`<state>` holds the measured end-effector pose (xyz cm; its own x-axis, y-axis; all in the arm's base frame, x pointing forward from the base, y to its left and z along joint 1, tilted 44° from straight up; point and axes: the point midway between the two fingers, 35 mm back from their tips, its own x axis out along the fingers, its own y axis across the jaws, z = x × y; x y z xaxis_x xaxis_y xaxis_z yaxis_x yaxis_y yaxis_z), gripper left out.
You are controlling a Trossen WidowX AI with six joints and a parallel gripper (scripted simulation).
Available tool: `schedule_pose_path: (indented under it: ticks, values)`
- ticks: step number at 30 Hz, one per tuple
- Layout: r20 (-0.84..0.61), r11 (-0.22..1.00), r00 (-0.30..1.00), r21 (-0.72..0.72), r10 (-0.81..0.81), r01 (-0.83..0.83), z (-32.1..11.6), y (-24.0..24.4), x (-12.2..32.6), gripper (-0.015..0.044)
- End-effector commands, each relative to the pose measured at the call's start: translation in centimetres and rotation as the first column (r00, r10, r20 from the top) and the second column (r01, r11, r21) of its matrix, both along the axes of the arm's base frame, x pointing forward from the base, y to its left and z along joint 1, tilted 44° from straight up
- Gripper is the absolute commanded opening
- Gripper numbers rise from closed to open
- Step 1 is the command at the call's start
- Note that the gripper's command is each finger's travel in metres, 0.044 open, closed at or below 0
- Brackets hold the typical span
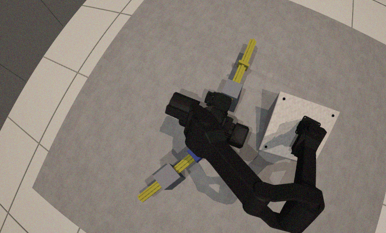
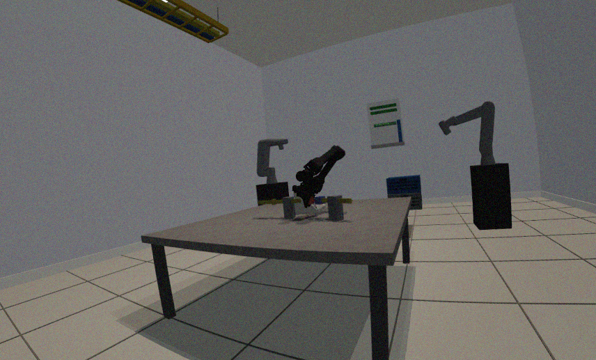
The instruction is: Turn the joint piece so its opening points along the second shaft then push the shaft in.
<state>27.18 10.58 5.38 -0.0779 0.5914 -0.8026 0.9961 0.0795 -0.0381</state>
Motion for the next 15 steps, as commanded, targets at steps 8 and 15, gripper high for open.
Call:
schedule_pose_path:
  ticks: [8, 15]
  values:
    - [-0.019, 0.999, 1.0, -0.027, -0.022, 0.021, 0.09, -0.11, -0.13, 0.0]
    - [-0.012, 1.0, 1.0, -0.02, -0.015, 0.015, 0.07, -0.08, -0.08, 0.0]
